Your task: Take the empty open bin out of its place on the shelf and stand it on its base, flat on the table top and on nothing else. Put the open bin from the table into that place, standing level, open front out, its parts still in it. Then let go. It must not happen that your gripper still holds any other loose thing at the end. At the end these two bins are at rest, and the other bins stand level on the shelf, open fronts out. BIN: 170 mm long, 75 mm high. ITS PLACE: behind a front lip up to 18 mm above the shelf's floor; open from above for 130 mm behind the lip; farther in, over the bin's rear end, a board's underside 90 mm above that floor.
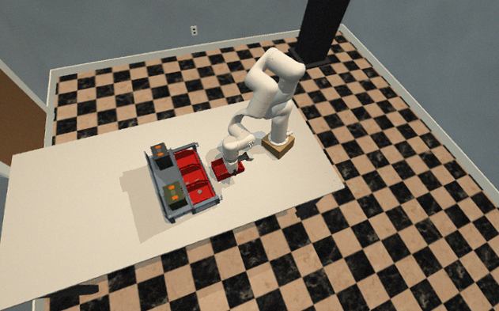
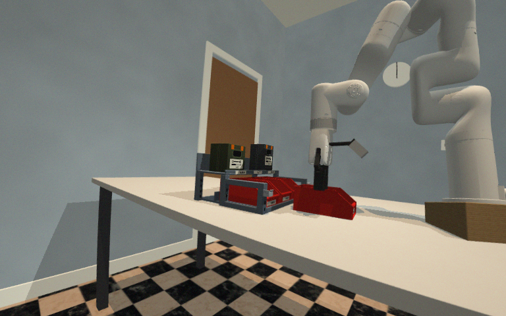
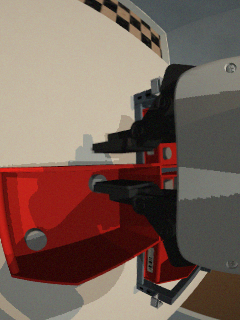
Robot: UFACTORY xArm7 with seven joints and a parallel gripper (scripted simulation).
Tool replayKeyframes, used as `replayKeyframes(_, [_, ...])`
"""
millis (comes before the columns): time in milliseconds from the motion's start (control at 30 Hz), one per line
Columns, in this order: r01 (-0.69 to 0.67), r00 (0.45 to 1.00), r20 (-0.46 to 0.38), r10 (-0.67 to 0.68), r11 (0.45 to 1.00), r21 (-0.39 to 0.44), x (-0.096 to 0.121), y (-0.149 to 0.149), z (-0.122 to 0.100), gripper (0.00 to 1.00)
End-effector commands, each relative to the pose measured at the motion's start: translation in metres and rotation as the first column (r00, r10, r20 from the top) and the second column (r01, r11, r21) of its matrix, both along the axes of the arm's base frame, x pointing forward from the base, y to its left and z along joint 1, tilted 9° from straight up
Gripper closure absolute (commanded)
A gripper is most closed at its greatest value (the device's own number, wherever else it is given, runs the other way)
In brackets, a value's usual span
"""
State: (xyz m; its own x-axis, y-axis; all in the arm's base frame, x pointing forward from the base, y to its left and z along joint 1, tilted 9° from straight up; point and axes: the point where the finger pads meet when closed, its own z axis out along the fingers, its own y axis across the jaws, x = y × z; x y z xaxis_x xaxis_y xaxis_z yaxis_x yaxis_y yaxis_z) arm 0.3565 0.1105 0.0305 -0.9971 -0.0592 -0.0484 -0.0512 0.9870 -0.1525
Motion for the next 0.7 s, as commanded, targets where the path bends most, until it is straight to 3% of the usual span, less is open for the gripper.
replayKeyframes(0, [-0.001, 1.0, 0.006, 0.001, 1.0, -0.001, 0.0, 0.002, 0.007, 0.74])
replayKeyframes(667, [-0.001, 1.0, 0.006, 0.001, 1.0, -0.001, -0.001, 0.005, 0.032, 0.74])
